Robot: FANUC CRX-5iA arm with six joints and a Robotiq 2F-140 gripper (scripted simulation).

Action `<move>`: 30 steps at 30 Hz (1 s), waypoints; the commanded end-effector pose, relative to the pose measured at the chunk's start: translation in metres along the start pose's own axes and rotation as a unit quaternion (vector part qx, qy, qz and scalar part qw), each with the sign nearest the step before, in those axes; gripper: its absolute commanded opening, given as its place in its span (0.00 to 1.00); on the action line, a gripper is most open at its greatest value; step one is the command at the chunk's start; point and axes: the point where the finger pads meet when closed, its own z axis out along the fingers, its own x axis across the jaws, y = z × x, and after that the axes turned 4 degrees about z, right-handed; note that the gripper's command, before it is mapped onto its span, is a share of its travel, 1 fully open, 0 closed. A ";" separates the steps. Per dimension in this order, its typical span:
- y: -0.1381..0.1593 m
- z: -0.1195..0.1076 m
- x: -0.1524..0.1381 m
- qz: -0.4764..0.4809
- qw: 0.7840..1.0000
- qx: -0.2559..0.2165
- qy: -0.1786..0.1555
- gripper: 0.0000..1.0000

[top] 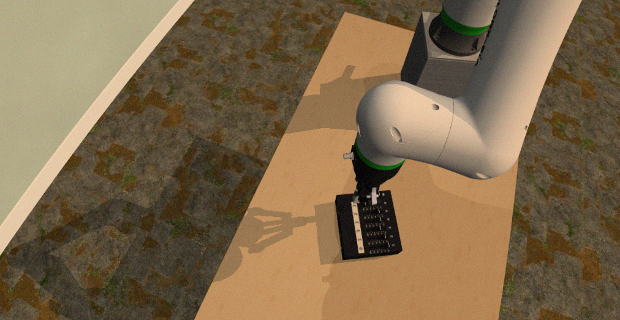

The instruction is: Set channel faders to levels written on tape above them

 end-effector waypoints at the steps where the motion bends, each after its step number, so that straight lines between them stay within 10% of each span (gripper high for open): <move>1: 0.000 0.000 0.000 0.000 1.000 0.000 0.000 0.00; 30: 0.001 0.014 0.001 0.000 1.000 0.000 0.000 0.00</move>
